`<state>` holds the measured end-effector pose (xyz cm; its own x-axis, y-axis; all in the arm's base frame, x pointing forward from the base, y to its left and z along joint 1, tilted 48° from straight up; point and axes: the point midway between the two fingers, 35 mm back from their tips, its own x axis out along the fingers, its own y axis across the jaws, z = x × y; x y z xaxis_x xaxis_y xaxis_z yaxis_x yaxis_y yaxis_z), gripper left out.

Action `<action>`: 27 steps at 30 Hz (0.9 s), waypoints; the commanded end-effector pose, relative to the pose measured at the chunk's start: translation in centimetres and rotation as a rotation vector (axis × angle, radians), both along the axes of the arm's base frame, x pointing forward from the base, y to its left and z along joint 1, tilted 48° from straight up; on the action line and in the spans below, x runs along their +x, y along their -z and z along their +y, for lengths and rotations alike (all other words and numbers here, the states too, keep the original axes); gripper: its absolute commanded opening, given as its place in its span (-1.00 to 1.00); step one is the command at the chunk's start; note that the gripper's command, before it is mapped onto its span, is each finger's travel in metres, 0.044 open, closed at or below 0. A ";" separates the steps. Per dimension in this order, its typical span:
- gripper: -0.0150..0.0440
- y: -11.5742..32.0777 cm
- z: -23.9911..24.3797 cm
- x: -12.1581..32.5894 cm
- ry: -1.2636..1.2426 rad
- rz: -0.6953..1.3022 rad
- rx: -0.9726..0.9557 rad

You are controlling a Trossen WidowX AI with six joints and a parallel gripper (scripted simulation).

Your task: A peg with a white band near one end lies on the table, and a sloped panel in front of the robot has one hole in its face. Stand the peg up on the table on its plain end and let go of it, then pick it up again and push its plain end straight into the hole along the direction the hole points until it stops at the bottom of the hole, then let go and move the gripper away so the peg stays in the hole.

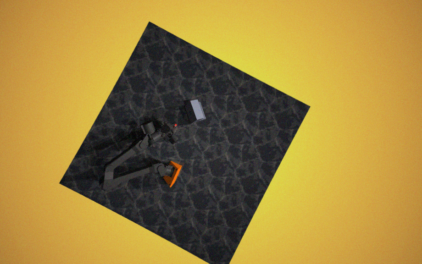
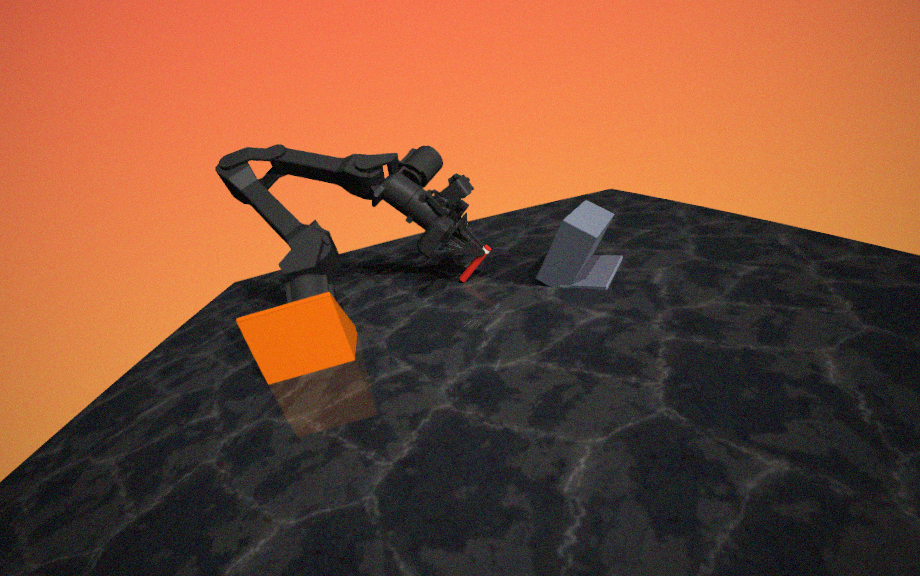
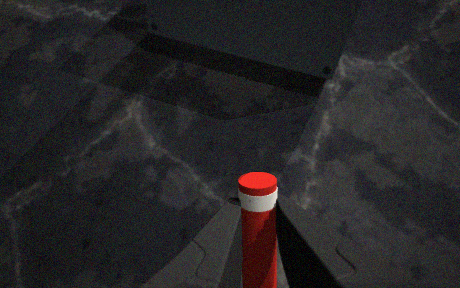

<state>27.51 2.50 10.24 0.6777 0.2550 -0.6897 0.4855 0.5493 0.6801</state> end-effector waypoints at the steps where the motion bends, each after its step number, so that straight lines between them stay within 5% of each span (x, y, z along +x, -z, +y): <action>1: -0.33 -0.3 0.0 -0.2 0.025 -0.023 -0.013; 27: -0.33 -1.0 0.4 -1.7 0.180 -0.146 -0.119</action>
